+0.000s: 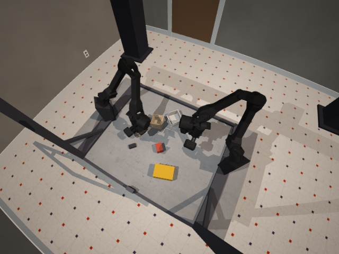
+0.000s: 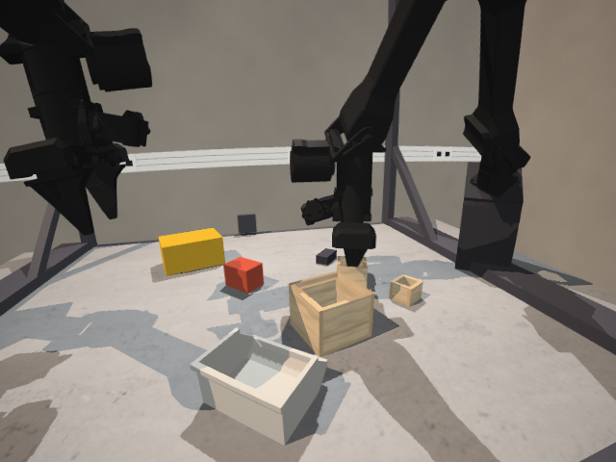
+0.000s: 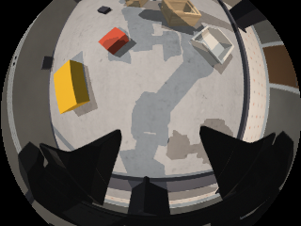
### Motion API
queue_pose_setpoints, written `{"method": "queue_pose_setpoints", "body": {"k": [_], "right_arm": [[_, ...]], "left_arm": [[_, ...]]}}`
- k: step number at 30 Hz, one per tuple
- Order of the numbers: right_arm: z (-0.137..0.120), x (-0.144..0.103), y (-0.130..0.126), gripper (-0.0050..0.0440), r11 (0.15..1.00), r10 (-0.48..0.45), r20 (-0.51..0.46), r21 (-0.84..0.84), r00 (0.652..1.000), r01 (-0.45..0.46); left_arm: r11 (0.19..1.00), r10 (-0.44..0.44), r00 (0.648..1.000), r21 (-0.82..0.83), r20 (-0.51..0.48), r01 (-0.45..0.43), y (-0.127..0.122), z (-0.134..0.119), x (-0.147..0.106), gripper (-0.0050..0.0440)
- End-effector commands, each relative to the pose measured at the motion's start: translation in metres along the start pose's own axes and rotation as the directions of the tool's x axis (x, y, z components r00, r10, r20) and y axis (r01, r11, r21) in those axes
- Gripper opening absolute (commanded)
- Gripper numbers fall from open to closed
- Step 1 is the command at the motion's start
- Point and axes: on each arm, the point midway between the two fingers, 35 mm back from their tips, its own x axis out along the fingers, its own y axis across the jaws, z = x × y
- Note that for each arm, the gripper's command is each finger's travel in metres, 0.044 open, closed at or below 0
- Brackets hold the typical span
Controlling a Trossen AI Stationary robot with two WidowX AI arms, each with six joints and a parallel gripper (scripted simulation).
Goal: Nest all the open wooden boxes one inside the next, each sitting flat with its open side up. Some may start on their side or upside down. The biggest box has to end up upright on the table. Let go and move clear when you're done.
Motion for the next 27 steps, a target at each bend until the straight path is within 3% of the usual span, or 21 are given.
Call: {"method": "queue_pose_setpoints", "body": {"k": [1, 17, 25, 27], "right_arm": [[0.003, -0.002, 0.0, 0.04, 1.0, 0.001, 0.008, 0.007, 1.0, -0.001], [0.003, -0.002, 0.0, 0.04, 1.0, 0.001, 0.008, 0.007, 1.0, -0.001], [0.003, -0.002, 0.0, 0.04, 1.0, 0.001, 0.008, 0.007, 1.0, -0.001], [0.003, -0.002, 0.0, 0.04, 1.0, 0.001, 0.008, 0.007, 1.0, -0.001]], "left_arm": [[1.0, 0.001, 1.0, -0.005, 0.009, -0.001, 0.002, 0.002, -0.001, 0.0208], [1.0, 0.0, 1.0, -0.005, 0.008, 0.0, 0.002, 0.002, -0.002, 0.0208], [1.0, 0.004, 1.0, -0.017, 0.023, -0.003, 0.003, 0.008, -0.043, 0.0208], [1.0, 0.004, 1.0, -0.017, 0.023, -0.003, 0.003, 0.008, -0.043, 0.0208]]}}
